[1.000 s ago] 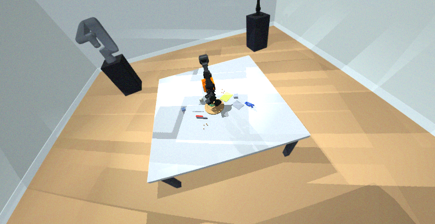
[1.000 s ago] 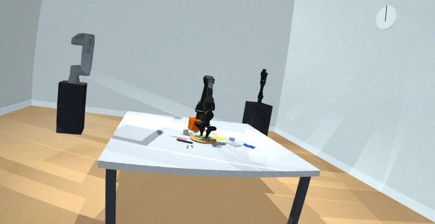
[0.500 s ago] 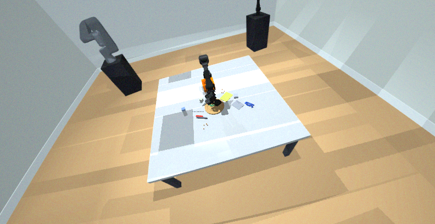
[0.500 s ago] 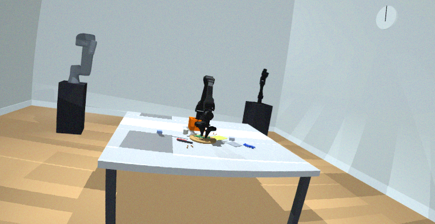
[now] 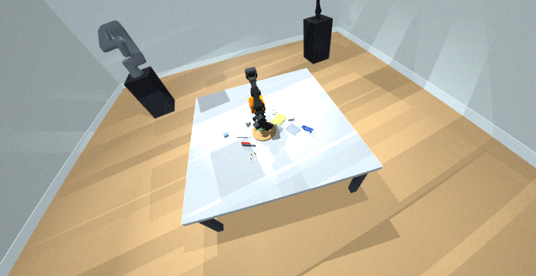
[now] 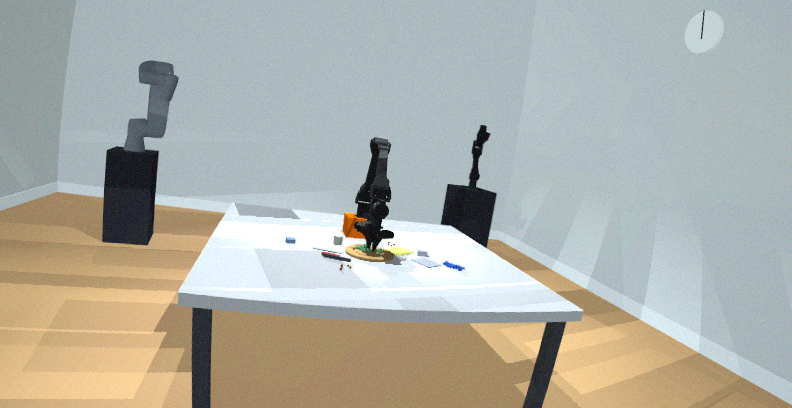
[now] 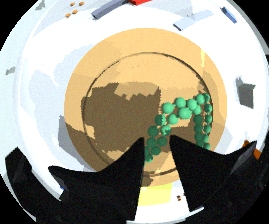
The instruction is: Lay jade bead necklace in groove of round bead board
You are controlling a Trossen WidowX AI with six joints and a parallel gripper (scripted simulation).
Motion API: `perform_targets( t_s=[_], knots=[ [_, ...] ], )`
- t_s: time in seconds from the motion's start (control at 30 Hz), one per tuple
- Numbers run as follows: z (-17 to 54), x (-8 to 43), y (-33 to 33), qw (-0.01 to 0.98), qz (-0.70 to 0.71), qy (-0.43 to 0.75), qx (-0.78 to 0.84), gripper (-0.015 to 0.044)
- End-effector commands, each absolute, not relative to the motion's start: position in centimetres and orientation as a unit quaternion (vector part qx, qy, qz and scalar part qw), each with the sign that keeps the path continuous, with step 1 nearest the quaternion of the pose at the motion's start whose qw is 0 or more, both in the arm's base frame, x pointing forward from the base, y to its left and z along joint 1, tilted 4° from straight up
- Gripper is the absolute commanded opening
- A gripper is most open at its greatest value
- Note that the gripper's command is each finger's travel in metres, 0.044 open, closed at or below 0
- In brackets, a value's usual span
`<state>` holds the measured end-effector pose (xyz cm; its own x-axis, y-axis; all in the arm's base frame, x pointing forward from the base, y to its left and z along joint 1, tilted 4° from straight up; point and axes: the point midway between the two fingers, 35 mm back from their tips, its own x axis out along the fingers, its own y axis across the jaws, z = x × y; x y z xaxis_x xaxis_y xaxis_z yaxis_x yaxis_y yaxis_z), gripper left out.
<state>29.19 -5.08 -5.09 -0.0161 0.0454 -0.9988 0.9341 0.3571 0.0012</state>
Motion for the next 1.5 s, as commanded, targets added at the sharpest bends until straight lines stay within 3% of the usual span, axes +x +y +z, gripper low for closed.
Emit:
perform_targets(
  t_s=[0.0, 1.47],
  knots=[
    [-5.1, 29.2, -5.1, 0.569, -0.391, 0.596, 0.411, 0.0],
    [-4.5, 28.0, -5.1, 0.566, -0.395, 0.597, 0.41, 0.0]
  ],
)
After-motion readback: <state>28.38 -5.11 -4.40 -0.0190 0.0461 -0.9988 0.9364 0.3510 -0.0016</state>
